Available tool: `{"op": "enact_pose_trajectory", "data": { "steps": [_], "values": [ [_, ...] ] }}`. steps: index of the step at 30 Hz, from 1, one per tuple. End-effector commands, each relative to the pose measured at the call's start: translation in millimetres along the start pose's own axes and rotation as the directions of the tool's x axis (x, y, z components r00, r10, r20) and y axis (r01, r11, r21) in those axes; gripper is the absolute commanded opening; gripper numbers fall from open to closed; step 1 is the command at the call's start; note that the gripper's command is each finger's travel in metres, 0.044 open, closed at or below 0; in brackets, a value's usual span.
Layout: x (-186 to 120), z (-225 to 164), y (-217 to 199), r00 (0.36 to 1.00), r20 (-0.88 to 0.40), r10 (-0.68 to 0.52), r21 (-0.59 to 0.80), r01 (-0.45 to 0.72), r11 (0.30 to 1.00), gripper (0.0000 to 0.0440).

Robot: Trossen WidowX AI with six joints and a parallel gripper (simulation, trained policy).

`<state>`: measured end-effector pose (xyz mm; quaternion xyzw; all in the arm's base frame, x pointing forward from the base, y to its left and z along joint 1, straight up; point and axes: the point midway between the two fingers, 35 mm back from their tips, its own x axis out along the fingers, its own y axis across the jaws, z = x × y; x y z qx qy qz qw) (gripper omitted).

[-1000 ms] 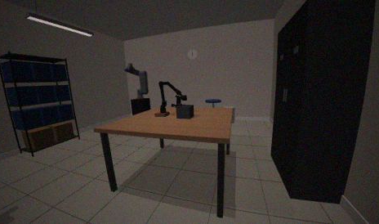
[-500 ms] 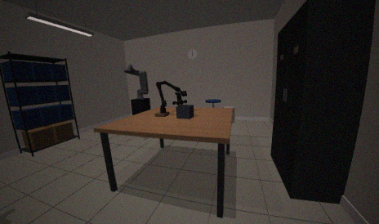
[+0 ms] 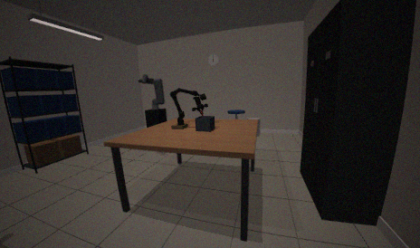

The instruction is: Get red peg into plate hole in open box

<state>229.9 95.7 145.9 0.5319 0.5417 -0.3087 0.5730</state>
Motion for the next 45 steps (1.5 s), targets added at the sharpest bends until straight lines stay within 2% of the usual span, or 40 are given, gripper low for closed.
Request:
{"op": "enact_pose_trajectory", "data": {
  "steps": [1,8,16,32,45],
  "values": [
    [-16,8,7,0.999,0.025,0.037,-0.01,-0.036,0.999,0.0],
    [-39,31,15,0.994,0.088,0.059,-0.014,-0.058,0.998,0.0],
    [-47,58,14,0.988,0.147,0.036,0.004,-0.037,0.999,0.0],
    [-50,105,15,0.981,0.192,-0.028,0.046,0.019,0.999,0.0],
    [-40,138,17,0.98,0.188,-0.071,0.067,0.059,0.996,0.0]
  ]
}}
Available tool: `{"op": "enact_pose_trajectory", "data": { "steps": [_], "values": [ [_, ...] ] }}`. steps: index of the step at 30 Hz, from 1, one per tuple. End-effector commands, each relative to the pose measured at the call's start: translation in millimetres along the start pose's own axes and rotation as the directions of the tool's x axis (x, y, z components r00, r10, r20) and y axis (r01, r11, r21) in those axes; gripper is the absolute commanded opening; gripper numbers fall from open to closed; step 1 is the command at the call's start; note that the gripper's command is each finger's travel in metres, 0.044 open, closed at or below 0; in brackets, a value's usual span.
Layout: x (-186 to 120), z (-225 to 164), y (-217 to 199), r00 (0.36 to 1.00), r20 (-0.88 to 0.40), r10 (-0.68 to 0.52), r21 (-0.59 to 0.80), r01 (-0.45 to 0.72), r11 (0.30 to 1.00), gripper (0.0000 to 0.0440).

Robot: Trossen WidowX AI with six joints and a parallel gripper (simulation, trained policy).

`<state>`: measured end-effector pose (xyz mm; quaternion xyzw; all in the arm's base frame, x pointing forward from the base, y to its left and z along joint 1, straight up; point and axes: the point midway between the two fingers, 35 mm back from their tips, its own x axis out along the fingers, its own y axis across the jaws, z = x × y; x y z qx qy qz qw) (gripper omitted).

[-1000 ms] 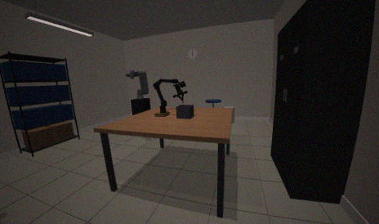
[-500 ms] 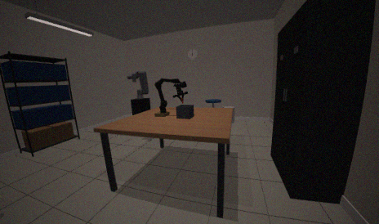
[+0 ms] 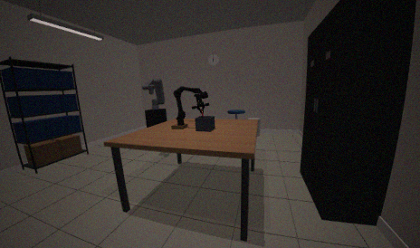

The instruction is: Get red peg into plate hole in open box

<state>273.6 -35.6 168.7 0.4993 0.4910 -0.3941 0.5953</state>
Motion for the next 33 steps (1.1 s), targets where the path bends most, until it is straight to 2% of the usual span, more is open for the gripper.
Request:
{"op": "enact_pose_trajectory", "data": {
  "steps": [1,12,33],
  "values": [
    [5,7,3,1.0,-0.002,-0.004,-0.001,0.004,1.0,0.0],
    [31,25,4,0.999,-0.018,-0.038,-0.005,0.038,0.999,0.0],
    [85,34,13,0.997,-0.063,-0.05,-0.067,0.046,0.997,0.0]
  ]
}}
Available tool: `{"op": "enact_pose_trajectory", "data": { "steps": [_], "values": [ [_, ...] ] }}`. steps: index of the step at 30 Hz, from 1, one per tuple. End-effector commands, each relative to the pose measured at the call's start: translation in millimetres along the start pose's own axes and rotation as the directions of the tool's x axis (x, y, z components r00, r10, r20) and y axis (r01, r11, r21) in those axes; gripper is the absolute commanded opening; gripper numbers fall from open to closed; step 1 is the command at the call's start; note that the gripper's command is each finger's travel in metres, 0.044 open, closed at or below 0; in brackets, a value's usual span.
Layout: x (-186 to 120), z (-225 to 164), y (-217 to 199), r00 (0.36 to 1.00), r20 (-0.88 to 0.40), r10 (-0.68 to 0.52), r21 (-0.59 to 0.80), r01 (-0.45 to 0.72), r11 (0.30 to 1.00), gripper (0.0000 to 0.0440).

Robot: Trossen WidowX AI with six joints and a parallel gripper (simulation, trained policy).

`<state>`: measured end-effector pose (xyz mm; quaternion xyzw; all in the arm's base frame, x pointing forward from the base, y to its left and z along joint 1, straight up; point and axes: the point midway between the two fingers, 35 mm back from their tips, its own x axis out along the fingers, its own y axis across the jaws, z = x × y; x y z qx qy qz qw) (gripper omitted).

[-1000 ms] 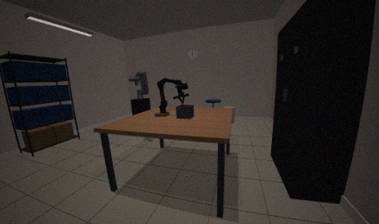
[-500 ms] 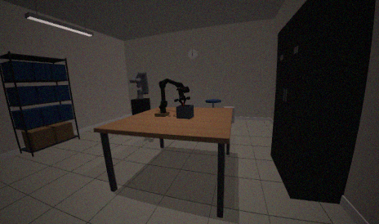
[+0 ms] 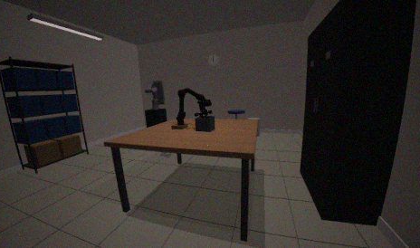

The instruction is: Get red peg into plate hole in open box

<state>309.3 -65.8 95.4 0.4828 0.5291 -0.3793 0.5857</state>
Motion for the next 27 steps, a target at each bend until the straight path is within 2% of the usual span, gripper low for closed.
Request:
{"op": "enact_pose_trajectory", "data": {
  "steps": [1,4,6,9,13,27],
  "values": [
    [9,0,0,1.0,-0.009,-0.005,-0.015,0.005,1.0,0.0],
    [15,1,-1,1.0,-0.009,-0.018,-0.024,0.018,1.0,0.0006],
    [19,1,-4,0.999,-0.01,-0.031,-0.031,0.031,0.999,0.0033],
    [23,2,-4,0.999,-0.009,-0.043,-0.041,0.042,0.998,0.0049],
    [26,3,-3,0.998,-0.019,-0.052,-0.051,0.051,0.997,0.0112],
    [8,12,7,0.996,-0.088,-0.015,-0.03,0.012,0.999,0.0115]
  ]
}}
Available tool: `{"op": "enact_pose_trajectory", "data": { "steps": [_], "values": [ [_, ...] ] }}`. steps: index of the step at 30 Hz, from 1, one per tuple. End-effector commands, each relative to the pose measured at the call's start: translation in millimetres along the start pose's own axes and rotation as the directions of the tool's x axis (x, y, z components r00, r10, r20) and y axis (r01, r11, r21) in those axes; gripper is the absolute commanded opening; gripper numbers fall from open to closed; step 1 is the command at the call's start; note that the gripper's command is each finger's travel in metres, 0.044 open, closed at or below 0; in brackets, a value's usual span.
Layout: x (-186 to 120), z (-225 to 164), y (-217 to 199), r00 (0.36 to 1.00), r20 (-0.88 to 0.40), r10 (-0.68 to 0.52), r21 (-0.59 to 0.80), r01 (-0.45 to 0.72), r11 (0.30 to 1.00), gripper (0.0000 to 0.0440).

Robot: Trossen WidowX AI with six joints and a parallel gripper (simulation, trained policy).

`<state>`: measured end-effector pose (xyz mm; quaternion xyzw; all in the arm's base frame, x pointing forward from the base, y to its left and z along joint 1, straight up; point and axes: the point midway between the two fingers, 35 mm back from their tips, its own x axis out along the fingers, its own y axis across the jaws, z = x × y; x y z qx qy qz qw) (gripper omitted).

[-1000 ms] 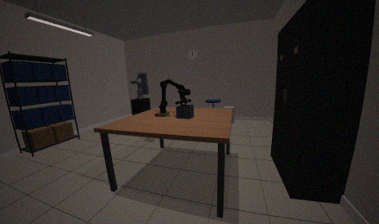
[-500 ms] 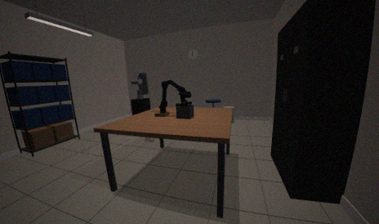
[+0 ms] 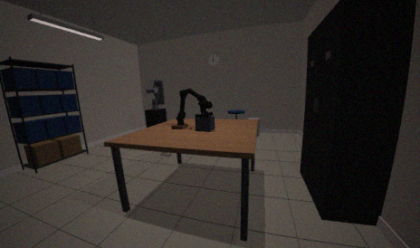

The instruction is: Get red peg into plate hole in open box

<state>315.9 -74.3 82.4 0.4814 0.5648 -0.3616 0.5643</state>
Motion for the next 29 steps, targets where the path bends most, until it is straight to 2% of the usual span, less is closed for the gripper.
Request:
{"op": "enact_pose_trajectory", "data": {
  "steps": [1,14,23,29],
  "values": [
    [-8,2,6,1.0,-0.012,0.026,-0.002,-0.026,1.0,0.0119],
    [-45,6,26,0.982,-0.097,0.164,0.016,-0.163,0.986,0.0175],
    [-55,10,33,0.966,-0.145,0.216,0.026,-0.214,0.976,0.023],
    [-57,17,36,0.961,-0.153,0.229,0.018,-0.229,0.973,0.0222]
  ]
}}
